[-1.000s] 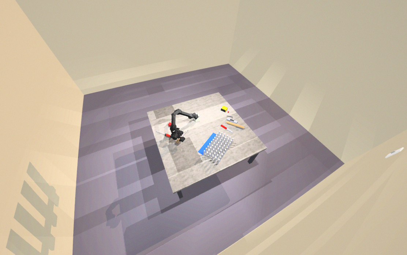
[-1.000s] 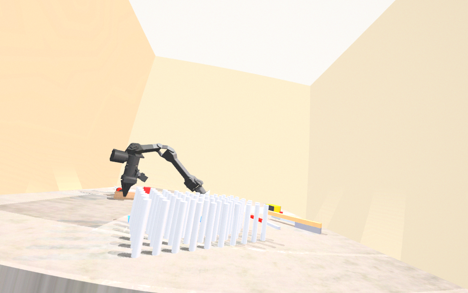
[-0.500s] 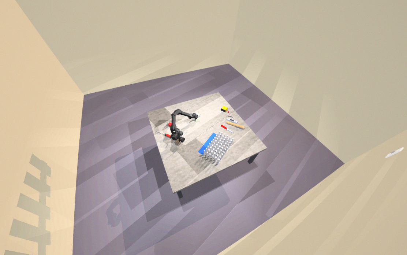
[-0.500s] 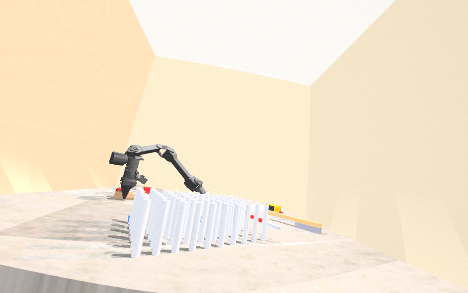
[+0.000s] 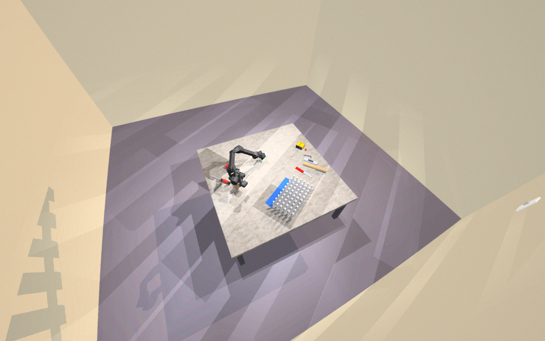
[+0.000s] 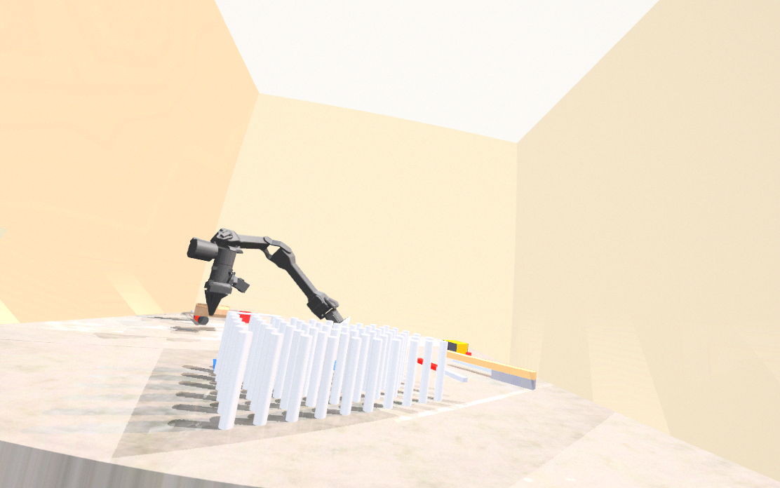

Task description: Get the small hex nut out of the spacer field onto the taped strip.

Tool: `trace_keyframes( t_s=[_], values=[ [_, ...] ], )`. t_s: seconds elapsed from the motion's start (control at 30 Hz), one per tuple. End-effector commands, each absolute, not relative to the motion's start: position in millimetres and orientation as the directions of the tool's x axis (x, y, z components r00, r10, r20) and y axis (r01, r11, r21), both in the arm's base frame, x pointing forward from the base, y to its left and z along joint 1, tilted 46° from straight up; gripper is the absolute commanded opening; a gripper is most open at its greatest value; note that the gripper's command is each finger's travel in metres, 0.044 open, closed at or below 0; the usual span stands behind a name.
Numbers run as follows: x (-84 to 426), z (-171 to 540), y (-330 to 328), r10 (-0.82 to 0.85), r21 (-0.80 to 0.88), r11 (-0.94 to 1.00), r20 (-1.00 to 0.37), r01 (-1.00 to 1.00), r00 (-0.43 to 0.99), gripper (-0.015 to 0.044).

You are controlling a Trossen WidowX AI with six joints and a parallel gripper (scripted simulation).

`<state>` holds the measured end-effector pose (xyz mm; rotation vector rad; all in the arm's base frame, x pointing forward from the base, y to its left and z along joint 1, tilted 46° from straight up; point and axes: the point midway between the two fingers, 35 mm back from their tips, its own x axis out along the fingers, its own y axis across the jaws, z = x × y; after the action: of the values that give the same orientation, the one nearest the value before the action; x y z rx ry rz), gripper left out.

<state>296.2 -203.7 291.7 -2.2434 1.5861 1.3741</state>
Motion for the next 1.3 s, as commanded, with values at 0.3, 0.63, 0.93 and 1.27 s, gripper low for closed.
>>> trace_keyframes(
  t_s=[0.3,0.63,0.93,1.27],
  values=[
    [294.7,301.1,-194.7,-0.725,0.267,-0.334,-0.685,-0.904,0.066,0.0000],
    [294.6,300.1,-195.6,-0.726,0.019,-0.108,-0.685,-0.994,0.066,0.0000],
    [294.5,299.2,-196.4,-0.726,-0.207,0.107,-0.684,-0.973,0.066,0.0000],
    [294.3,298.2,-197.2,-0.726,-0.433,0.332,-0.684,-0.838,0.066,0.0000]
  ],
)
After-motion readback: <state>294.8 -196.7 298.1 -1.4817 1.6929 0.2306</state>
